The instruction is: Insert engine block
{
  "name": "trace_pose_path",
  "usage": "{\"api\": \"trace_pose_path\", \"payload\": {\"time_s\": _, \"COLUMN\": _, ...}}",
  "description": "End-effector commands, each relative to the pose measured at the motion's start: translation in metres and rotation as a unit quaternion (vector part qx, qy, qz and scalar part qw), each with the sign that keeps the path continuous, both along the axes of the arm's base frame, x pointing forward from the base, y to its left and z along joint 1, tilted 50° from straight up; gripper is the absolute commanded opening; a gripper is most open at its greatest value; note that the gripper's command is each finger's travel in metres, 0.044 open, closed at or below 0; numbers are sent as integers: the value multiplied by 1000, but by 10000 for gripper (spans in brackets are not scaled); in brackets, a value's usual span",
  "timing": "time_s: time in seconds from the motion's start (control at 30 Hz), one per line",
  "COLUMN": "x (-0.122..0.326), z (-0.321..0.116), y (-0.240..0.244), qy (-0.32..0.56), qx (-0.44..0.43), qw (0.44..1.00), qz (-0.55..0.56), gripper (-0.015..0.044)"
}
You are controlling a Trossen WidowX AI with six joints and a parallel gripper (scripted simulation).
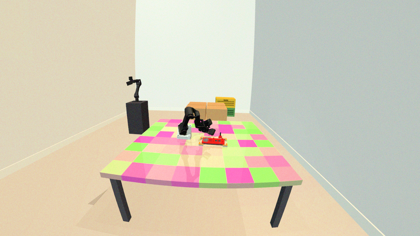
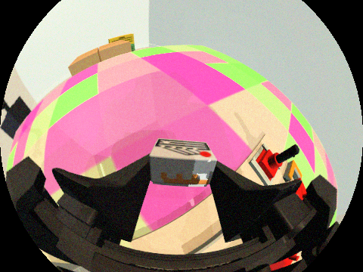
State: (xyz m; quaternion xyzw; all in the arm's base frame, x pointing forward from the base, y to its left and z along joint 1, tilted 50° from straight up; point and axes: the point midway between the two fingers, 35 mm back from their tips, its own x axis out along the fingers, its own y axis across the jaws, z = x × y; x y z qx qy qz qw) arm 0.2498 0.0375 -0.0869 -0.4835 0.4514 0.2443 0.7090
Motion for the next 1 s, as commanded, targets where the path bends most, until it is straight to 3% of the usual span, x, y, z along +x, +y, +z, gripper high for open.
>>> {"api": "trace_pose_path", "payload": {"time_s": 0.0, "x": 0, "z": 0, "y": 0, "qy": 0, "qx": 0, "qw": 1000, "qz": 0, "gripper": 105}}
{"api": "trace_pose_path", "payload": {"time_s": 0.43, "x": 0, "z": 0, "y": 0, "qy": 0, "qx": 0, "qw": 1000, "qz": 0, "gripper": 440}}
{"api": "trace_pose_path", "payload": {"time_s": 0.97, "x": -15, "z": 33, "y": 8, "qy": 4, "qx": -6, "qw": 1000, "qz": -3, "gripper": 440}}
